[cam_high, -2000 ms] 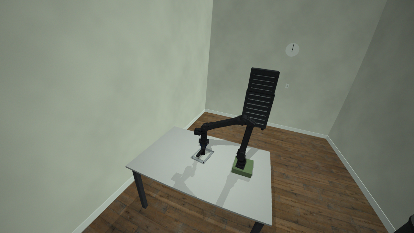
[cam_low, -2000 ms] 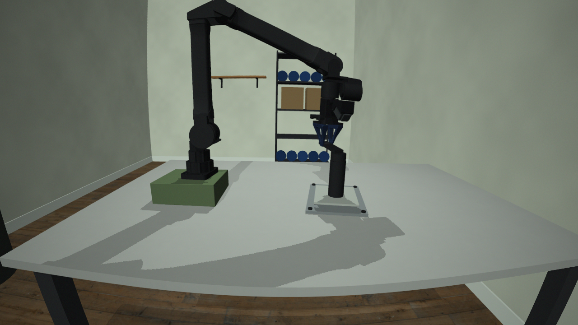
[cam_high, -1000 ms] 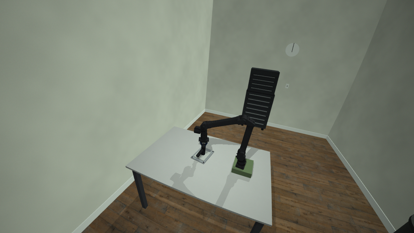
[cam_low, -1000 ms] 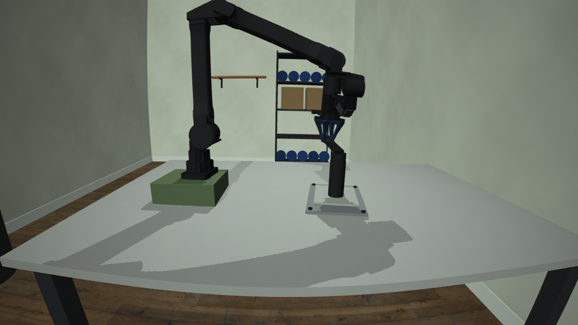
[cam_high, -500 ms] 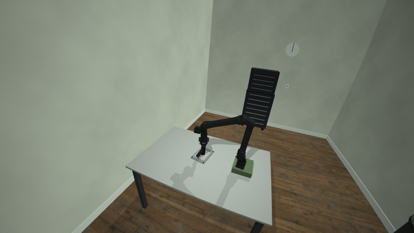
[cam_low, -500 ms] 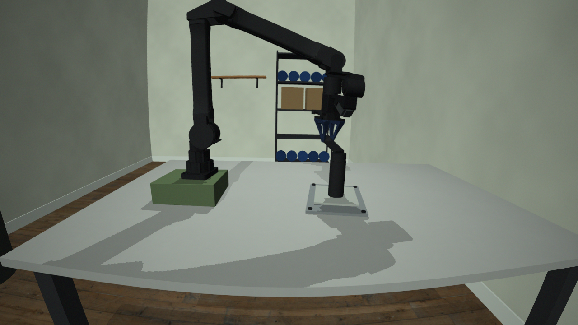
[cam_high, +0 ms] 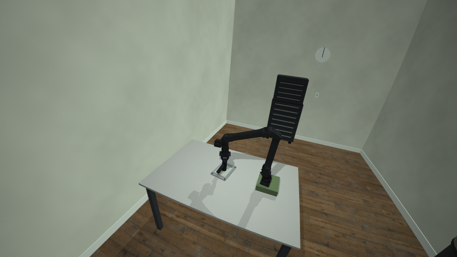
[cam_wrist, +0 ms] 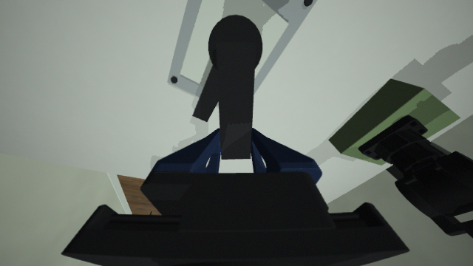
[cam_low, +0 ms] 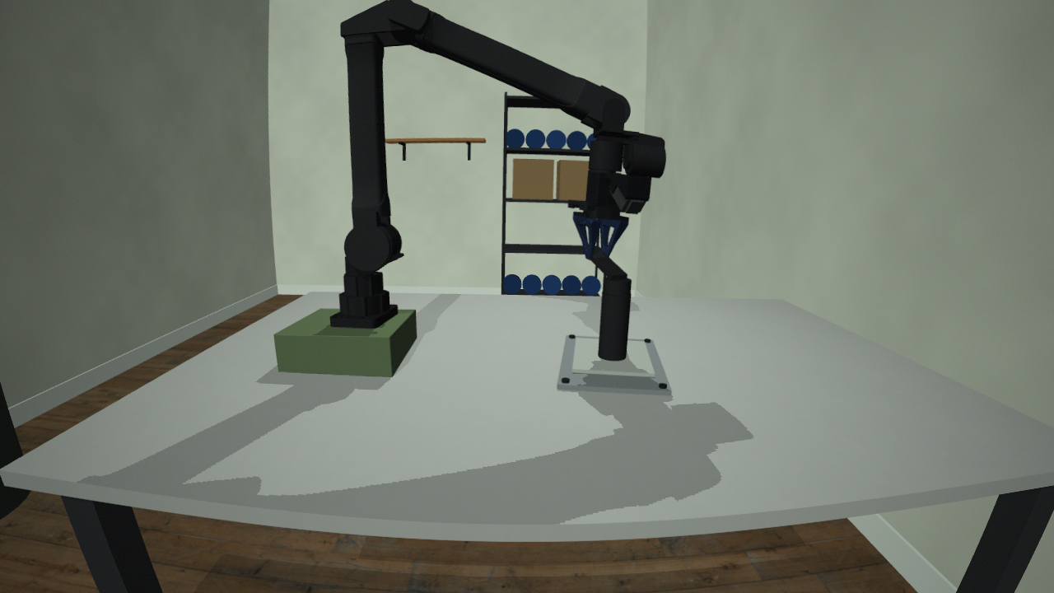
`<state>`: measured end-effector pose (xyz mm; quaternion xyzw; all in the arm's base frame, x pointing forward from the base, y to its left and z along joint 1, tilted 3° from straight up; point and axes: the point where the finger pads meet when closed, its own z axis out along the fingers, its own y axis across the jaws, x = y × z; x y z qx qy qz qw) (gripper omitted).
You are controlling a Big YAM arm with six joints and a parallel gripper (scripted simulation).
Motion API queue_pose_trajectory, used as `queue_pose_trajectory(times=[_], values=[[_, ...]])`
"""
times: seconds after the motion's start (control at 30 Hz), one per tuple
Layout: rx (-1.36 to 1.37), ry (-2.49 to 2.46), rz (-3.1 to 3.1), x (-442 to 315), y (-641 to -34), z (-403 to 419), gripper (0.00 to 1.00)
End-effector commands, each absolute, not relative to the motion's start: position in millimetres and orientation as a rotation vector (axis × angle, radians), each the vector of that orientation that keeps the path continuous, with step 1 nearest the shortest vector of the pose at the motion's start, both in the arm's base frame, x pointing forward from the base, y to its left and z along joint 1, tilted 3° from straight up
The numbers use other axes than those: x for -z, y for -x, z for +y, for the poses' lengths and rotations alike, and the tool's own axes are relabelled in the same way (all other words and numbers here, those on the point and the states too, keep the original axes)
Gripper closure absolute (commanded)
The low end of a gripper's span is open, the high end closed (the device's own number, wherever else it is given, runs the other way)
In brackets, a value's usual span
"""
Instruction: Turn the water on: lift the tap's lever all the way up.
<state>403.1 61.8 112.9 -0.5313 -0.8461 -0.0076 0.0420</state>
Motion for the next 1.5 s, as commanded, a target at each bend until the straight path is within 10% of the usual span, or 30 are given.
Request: queue_pose_trajectory(times=[0.0, 1.47], values=[[0.096, 1.689, -2.665, -162.6, -431.7, 41.4, 1.00], [0.095, 1.690, -2.665, -167.1, -433.9, 35.7, 1.00]])
